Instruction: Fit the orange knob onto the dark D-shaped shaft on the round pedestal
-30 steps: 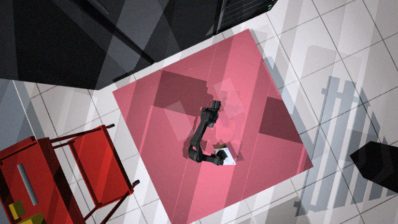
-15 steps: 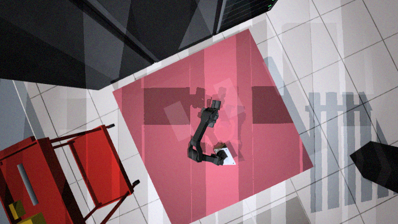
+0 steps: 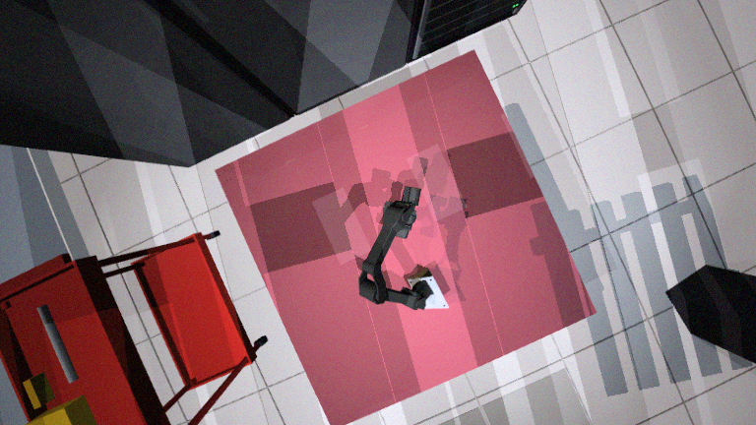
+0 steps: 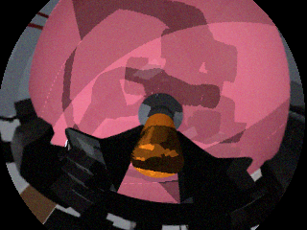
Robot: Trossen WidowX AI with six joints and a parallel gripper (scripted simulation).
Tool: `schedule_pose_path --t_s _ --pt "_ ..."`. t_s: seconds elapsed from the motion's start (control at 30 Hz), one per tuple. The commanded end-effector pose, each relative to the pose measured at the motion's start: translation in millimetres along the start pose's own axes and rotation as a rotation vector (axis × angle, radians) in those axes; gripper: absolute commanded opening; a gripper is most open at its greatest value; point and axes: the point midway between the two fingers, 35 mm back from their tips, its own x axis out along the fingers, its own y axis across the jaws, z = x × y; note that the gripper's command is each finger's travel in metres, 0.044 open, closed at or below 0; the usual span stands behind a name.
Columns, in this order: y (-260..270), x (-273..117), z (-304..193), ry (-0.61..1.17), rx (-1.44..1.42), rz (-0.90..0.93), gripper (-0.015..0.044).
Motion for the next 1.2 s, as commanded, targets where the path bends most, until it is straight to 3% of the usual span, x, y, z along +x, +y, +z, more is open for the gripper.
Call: schedule_pose_path --t_s 0.0,1.17 --pt "0.0 0.2 0.9 -0.005 -0.003 -0.001 0.0000" --pt "1.4 -7.7 3.5 -0.005 -0.020 -0.001 0.0000"
